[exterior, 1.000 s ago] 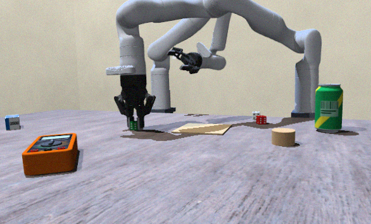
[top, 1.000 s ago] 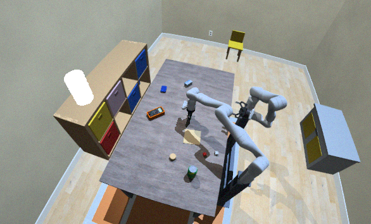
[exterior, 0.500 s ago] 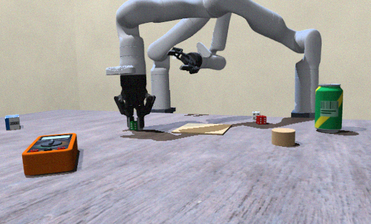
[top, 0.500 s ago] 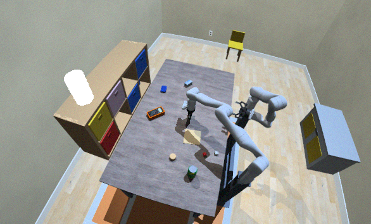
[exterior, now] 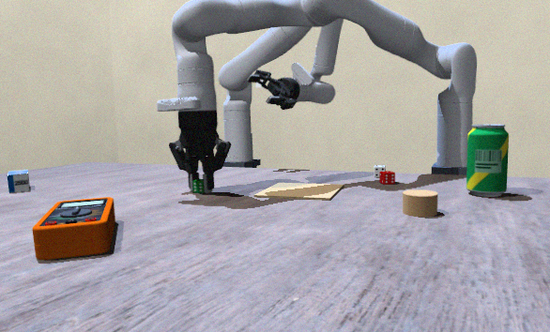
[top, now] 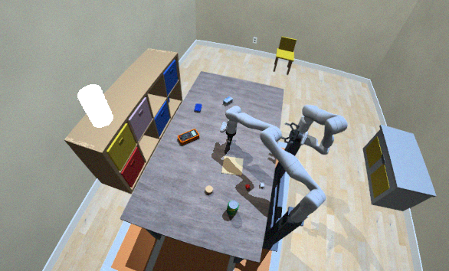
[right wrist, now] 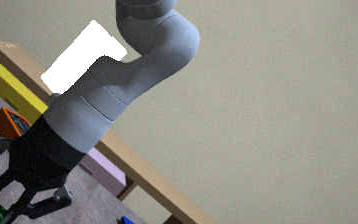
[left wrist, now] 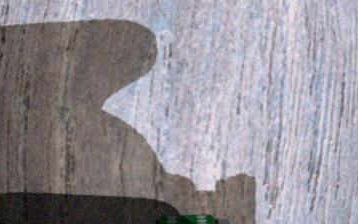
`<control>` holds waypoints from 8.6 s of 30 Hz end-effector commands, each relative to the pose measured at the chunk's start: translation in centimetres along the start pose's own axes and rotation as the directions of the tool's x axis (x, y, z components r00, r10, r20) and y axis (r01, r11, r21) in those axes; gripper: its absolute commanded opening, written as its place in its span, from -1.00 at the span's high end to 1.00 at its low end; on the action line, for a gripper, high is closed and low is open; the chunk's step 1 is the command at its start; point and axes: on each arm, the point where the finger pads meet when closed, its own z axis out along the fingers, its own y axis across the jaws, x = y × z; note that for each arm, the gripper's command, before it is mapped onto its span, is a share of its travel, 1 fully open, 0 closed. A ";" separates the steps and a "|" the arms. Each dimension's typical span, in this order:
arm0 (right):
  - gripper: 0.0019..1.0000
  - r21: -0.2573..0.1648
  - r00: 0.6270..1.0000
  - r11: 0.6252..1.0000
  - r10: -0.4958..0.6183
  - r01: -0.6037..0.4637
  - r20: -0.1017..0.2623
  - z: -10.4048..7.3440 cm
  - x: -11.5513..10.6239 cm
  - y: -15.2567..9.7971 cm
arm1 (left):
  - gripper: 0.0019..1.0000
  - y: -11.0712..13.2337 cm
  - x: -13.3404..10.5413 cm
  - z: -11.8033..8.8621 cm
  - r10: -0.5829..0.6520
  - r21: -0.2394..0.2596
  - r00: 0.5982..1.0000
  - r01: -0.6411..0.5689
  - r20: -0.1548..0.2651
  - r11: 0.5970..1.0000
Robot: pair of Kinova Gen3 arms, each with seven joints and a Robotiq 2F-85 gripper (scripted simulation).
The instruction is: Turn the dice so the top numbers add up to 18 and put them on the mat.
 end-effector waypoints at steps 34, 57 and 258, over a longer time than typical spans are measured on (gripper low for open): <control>-1.00 0.000 1.000 1.000 0.001 -0.001 0.000 0.0 0.0 0.0 | 0.43 0.0 0.0 -10.1 0.000 -0.002 1.000 0.000 -0.002 1.000; -1.00 0.000 1.000 1.000 0.001 -0.001 0.000 0.0 0.0 0.0 | 0.43 -3.0 -0.6 -10.5 -0.183 0.007 0.983 0.183 -0.005 0.983; -1.00 0.000 1.000 1.000 0.001 -0.001 0.000 0.0 0.0 0.0 | 0.07 -21.8 -10.4 -0.5 -0.856 -0.003 0.517 0.856 0.000 0.517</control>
